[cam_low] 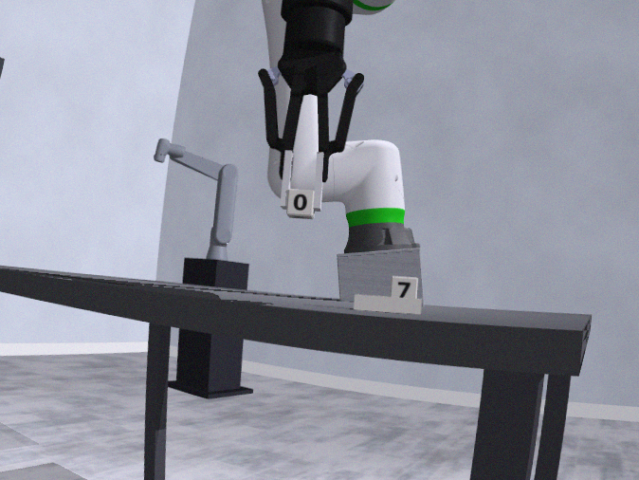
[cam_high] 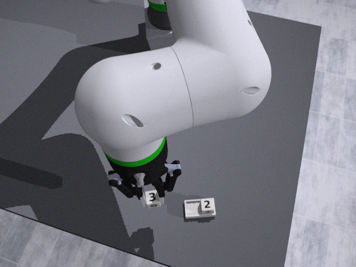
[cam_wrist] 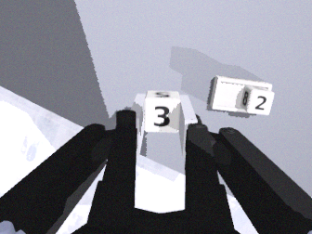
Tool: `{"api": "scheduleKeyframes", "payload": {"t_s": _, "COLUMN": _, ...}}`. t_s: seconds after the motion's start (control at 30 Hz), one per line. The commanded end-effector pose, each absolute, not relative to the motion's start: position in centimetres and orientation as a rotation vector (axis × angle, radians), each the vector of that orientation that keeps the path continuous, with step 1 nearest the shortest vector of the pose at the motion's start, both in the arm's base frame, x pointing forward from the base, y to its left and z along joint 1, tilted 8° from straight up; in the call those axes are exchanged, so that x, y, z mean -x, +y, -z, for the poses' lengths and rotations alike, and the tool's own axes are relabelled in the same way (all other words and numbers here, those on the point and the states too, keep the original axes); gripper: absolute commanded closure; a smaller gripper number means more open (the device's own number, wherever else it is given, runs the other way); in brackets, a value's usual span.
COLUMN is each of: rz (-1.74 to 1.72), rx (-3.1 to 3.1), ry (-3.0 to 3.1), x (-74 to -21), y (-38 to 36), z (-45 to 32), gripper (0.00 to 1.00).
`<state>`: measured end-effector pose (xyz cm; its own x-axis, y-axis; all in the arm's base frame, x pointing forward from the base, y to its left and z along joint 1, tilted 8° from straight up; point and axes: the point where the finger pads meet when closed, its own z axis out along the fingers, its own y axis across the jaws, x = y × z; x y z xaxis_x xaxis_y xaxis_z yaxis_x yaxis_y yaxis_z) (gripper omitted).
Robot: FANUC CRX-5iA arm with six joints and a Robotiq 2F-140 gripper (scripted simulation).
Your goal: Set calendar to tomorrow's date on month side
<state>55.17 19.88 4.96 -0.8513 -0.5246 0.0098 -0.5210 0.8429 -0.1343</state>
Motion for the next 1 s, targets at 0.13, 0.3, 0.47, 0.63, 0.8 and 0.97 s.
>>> {"api": "scheduleKeyframes", "payload": {"t_s": 0.13, "rz": 0.217, "rx": 0.766, "ry": 3.003, "x": -55.2, "y": 19.9, "z": -5.0, "gripper": 0.76}}
{"api": "scheduleKeyframes", "payload": {"t_s": 0.3, "rz": 0.217, "rx": 0.766, "ry": 3.003, "x": -55.2, "y": 19.9, "z": -5.0, "gripper": 0.76}}
{"api": "scheduleKeyframes", "payload": {"t_s": 0.47, "rz": 0.217, "rx": 0.754, "ry": 3.006, "x": -55.2, "y": 19.9, "z": -4.9, "gripper": 0.76}}
{"api": "scheduleKeyframes", "payload": {"t_s": 0.63, "rz": 0.217, "rx": 0.721, "ry": 3.012, "x": -55.3, "y": 19.8, "z": -4.2, "gripper": 0.76}}
{"api": "scheduleKeyframes", "payload": {"t_s": 0.8, "rz": 0.217, "rx": 0.721, "ry": 3.012, "x": -55.4, "y": 19.5, "z": -1.8, "gripper": 0.76}}
{"api": "scheduleKeyframes", "payload": {"t_s": 0.97, "rz": 0.217, "rx": 0.721, "ry": 3.012, "x": -55.5, "y": 19.3, "z": -0.2, "gripper": 0.76}}
